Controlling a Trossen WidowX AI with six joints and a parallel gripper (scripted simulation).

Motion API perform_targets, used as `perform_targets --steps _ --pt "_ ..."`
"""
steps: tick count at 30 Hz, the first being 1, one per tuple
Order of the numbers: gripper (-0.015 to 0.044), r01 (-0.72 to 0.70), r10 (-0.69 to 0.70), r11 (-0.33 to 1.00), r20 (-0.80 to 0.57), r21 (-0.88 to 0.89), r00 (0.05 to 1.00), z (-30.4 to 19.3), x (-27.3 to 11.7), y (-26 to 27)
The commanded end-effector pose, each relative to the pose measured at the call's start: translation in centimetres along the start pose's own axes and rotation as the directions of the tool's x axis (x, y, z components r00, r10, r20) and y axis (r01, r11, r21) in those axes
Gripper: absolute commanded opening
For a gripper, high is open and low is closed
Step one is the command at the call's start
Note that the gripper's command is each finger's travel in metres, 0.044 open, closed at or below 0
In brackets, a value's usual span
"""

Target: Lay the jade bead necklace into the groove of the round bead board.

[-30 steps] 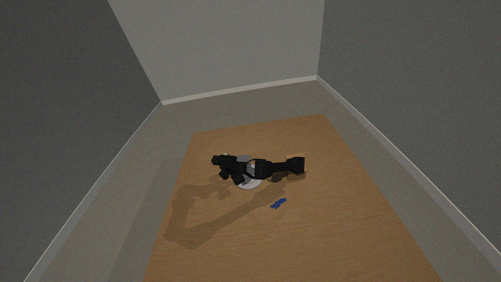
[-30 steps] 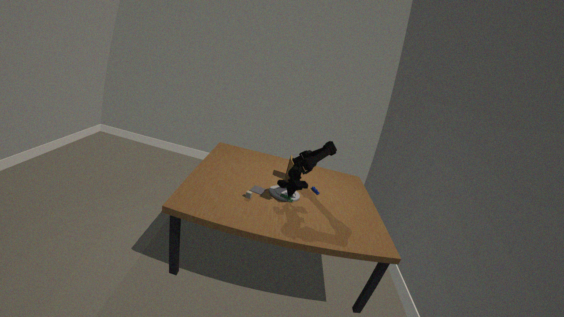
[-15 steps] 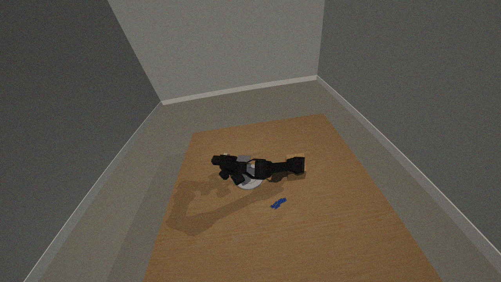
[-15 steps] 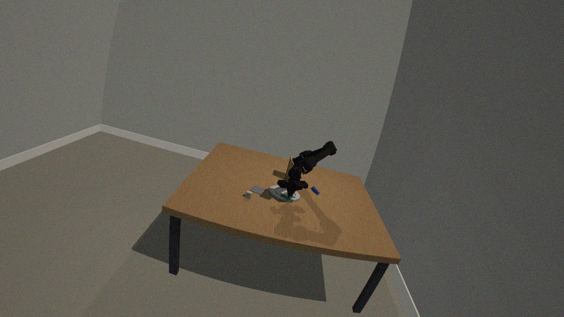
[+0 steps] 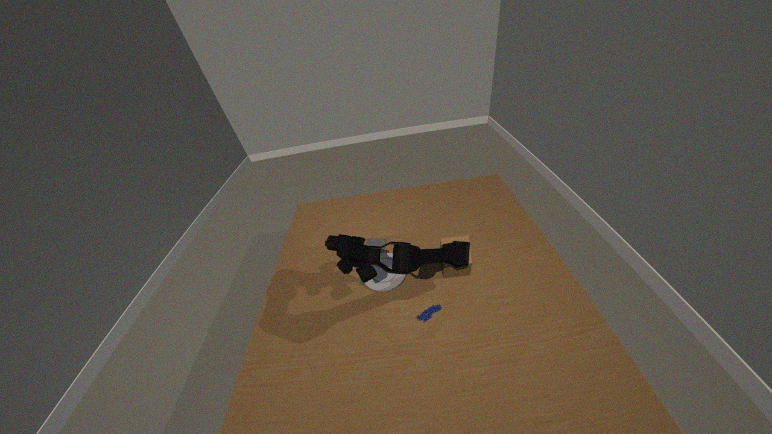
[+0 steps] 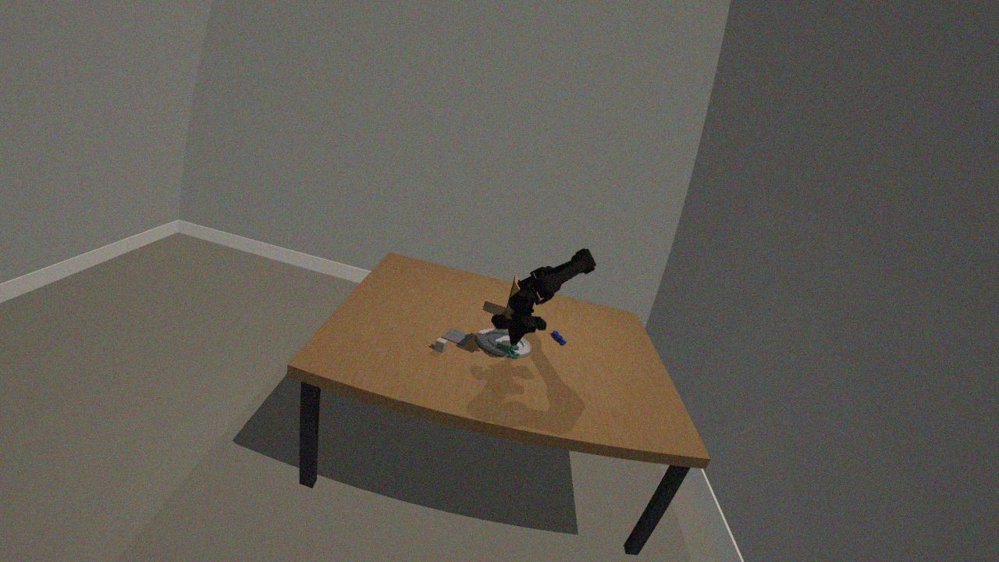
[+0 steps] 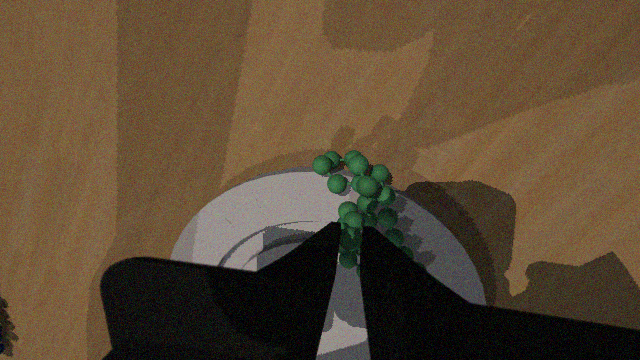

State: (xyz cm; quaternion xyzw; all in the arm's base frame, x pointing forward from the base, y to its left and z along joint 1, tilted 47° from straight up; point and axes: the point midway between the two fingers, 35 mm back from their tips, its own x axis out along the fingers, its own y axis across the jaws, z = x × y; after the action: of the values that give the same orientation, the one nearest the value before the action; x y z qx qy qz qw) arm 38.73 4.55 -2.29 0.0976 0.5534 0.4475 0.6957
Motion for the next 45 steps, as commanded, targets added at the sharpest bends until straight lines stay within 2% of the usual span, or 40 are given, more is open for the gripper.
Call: perform_targets --steps 1,21,45 --pt "0.0000 0.009 -0.009 1.000 0.006 -0.008 1.000 0.2 -1.1 0.0" --pt "0.0000 0.009 -0.009 1.000 0.004 -0.006 1.000 -4.7 -1.1 0.7" --pt "0.0000 0.007 -0.007 1.000 0.005 -0.006 1.000 -4.8 2.4 0.7"
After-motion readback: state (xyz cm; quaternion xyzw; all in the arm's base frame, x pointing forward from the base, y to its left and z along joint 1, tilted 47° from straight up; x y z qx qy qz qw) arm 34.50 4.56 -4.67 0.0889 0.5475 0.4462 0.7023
